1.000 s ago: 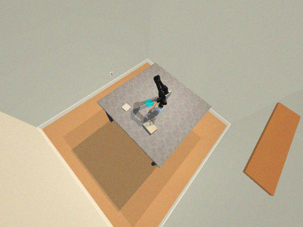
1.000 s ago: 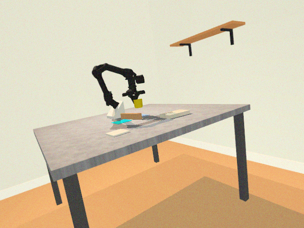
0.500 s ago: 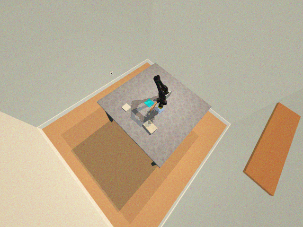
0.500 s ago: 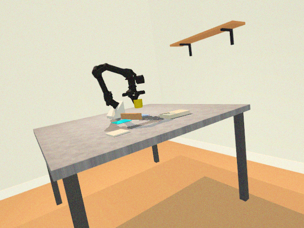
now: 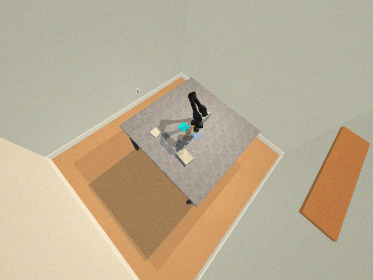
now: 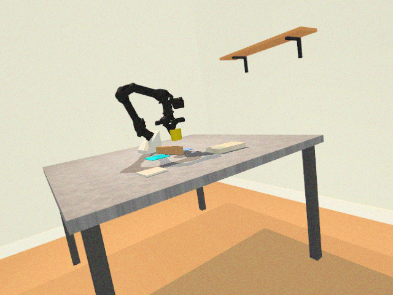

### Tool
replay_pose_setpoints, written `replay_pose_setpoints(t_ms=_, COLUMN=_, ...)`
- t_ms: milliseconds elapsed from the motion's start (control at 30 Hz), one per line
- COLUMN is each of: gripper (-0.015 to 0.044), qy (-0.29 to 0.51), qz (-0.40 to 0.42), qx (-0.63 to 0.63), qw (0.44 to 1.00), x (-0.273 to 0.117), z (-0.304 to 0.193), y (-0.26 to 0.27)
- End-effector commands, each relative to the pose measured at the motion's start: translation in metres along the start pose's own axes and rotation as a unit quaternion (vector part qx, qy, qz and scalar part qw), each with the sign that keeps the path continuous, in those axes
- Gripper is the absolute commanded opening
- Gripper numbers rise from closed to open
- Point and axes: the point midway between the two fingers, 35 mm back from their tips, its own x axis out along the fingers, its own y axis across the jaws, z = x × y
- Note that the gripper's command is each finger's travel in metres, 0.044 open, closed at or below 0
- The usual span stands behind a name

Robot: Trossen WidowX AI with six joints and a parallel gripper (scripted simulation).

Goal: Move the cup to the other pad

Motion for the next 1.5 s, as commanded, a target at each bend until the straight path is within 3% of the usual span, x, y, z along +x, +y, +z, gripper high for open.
replay_pose_setpoints(t_ms=0, gripper=0.0, qy=-0.002, qz=0.0, qx=-0.002, qw=1.0, x=0.0, z=0.01, y=-0.003)
replay_pose_setpoints(t_ms=1467, gripper=0.0, qy=-0.004, qz=-0.001, qx=-0.001, qw=1.0, x=-0.004, z=0.116, y=-0.039)
